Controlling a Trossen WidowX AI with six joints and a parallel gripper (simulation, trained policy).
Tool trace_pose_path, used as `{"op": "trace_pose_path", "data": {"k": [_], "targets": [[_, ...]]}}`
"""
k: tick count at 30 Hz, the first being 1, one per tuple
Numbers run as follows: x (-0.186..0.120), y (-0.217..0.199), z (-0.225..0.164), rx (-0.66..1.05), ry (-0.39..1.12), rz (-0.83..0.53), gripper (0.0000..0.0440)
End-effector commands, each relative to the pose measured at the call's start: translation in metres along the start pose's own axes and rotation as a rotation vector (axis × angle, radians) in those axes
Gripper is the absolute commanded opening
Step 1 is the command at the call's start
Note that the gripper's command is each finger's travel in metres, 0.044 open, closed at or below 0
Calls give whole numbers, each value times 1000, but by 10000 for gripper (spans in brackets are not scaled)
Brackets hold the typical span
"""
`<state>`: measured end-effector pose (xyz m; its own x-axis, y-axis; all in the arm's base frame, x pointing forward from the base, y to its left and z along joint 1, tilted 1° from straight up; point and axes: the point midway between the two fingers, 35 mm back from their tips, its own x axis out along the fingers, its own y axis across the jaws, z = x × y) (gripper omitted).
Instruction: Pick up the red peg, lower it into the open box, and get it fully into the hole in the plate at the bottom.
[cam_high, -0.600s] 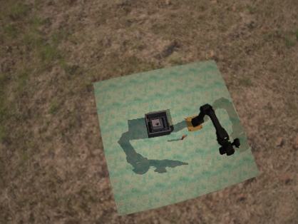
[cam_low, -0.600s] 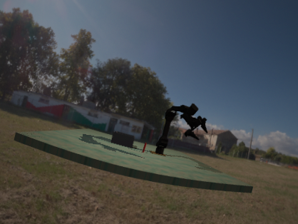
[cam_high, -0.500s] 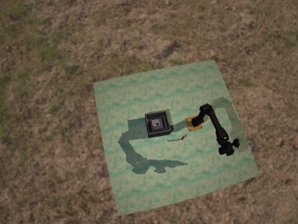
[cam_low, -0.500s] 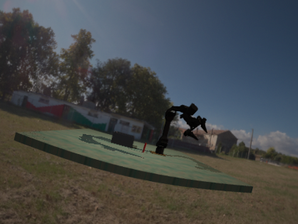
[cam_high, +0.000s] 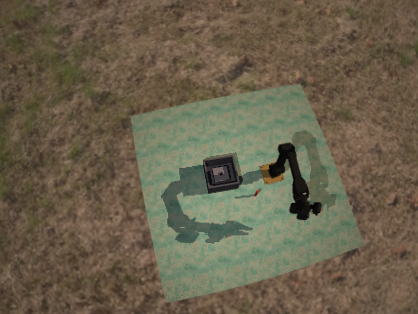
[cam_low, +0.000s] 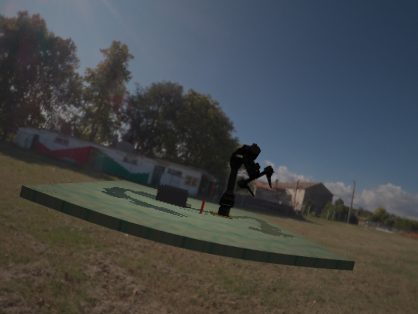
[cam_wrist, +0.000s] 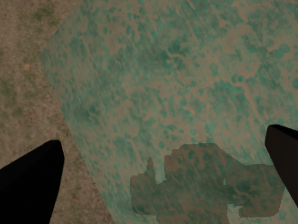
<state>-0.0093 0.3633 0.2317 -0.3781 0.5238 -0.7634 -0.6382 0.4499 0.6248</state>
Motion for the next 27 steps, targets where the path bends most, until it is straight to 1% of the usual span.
{"op": "trace_pose_path", "data": {"k": [1,14,27], "targets": [[-11,-29,5,125,-29,-73,440],[-48,-111,3,517,-114,-282,440],[-82,-185,-20,920,-189,-469,440]]}}
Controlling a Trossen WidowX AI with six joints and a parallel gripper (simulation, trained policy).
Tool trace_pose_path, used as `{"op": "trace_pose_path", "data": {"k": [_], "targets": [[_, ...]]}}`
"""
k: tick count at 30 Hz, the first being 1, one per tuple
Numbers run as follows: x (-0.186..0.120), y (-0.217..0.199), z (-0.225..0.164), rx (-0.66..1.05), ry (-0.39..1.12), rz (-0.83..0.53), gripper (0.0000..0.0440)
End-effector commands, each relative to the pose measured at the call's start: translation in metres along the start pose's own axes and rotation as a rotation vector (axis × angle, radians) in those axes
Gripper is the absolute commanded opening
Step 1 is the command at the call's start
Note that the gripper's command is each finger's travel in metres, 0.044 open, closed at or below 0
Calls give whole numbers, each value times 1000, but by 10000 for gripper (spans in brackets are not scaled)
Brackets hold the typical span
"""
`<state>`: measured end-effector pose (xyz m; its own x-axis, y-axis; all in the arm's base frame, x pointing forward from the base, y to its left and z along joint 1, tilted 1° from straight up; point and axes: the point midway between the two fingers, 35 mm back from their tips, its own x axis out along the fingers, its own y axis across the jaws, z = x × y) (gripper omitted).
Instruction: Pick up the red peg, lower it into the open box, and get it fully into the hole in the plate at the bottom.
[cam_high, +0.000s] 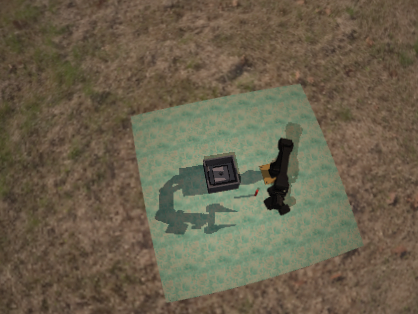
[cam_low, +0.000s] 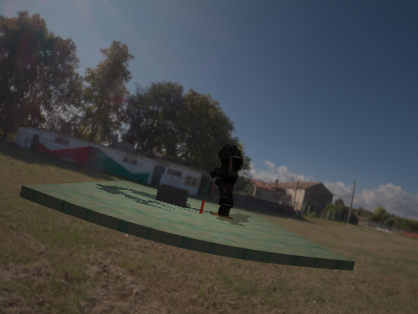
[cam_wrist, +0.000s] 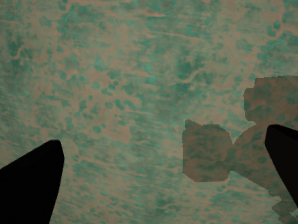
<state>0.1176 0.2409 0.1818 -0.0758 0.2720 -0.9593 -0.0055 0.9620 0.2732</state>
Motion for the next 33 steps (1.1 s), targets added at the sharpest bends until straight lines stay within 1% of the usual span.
{"op": "trace_pose_path", "data": {"k": [1,12,18,25,33], "targets": [[1,-25,11,132,-19,-64,440],[12,-88,30,475,-68,-218,440],[23,-115,37,622,-100,-275,440],[44,-136,47,713,-148,-310,439],[73,-153,60,736,-217,-325,434]]}}
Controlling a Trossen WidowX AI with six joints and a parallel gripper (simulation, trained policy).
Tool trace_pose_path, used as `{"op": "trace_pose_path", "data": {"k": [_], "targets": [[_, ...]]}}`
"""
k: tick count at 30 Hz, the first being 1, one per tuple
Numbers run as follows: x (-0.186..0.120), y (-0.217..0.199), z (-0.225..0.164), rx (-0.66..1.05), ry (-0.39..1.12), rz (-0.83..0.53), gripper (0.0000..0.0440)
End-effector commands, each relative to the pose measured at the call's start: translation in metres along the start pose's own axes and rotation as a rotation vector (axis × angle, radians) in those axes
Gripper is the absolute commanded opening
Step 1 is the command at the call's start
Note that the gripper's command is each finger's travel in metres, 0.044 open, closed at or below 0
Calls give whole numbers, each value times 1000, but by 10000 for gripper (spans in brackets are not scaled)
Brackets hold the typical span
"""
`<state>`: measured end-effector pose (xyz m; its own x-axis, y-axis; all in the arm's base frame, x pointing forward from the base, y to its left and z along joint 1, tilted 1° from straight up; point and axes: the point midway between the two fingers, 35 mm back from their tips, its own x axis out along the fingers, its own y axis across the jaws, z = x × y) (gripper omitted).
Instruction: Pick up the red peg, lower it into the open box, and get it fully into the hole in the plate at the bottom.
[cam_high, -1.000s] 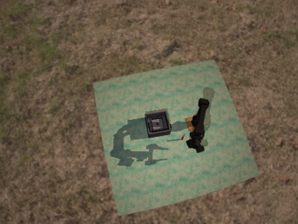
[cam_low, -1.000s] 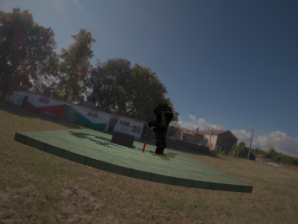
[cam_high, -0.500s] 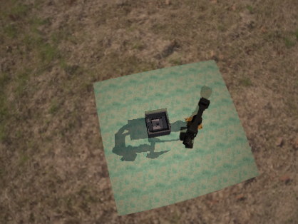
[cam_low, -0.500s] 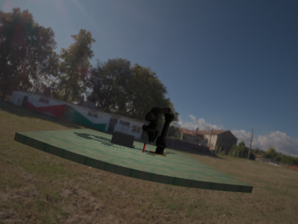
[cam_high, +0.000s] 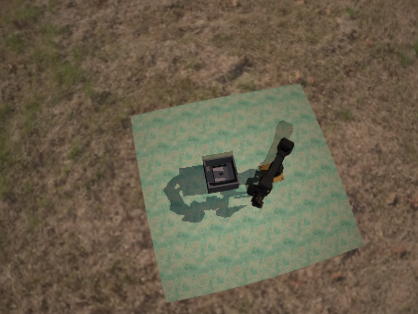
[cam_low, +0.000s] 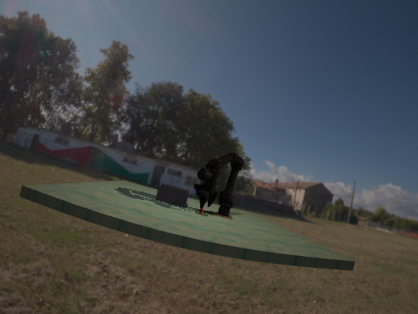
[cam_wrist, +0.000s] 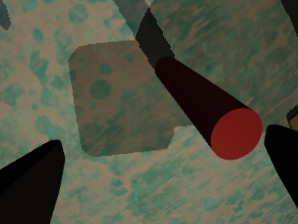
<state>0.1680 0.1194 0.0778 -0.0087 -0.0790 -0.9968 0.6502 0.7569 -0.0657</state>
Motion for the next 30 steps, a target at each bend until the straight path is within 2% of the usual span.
{"op": "trace_pose_path", "data": {"k": [1,3,9,18,19,30], "targets": [[16,0,7,20,-32,-1,426],[22,0,8,21,-41,-6,393],[37,-1,11,30,-48,-32,237],[43,-5,17,56,-56,-84,12],[43,-5,17,55,-57,-89,0],[-14,-12,51,55,-195,-68,0]]}}
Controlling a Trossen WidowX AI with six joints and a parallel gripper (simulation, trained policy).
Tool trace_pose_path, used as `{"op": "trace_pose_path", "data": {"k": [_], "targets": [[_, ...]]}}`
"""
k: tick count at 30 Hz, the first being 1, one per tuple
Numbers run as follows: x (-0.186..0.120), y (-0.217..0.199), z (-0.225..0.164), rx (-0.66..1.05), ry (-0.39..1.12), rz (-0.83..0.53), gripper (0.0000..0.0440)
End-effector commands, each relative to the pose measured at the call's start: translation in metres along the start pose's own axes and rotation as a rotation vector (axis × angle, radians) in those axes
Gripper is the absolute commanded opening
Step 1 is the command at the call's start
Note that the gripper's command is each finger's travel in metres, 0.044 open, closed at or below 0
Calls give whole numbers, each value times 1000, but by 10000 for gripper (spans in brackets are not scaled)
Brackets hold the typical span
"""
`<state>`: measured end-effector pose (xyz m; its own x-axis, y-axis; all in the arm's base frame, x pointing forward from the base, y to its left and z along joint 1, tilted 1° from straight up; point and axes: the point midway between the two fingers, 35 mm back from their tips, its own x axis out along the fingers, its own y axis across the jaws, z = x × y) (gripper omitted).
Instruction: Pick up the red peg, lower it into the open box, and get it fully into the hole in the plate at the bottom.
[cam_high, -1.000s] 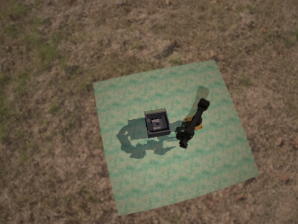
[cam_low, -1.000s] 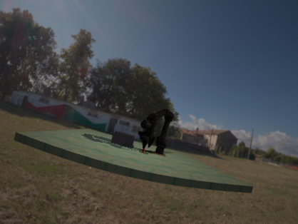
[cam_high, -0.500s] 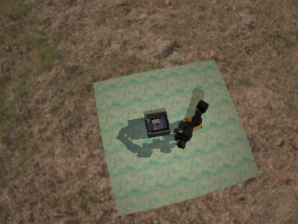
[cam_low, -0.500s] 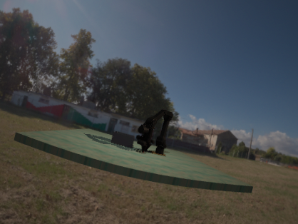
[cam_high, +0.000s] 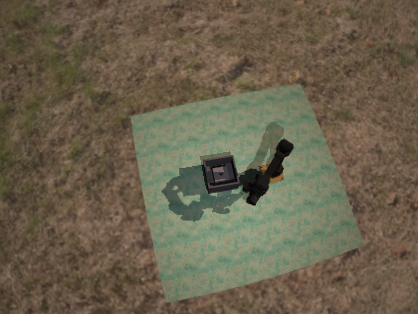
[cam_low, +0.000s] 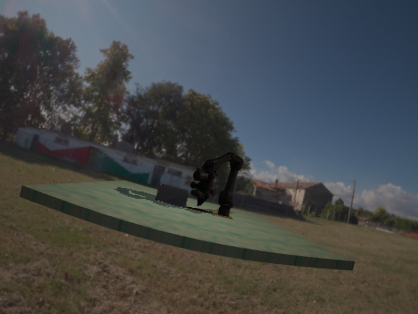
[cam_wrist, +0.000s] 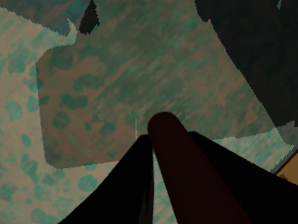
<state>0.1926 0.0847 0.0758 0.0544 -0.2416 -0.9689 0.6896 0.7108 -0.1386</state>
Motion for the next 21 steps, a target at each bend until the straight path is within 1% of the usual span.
{"op": "trace_pose_path", "data": {"k": [1,6,8,10,15,21], "targets": [[-22,-3,17,14,-48,18,0],[-47,-8,40,64,-102,42,0],[-54,-10,49,91,-120,48,7],[-57,-12,58,120,-136,50,10],[-63,-17,82,196,-173,55,0],[-65,-22,111,277,-209,58,0]]}}
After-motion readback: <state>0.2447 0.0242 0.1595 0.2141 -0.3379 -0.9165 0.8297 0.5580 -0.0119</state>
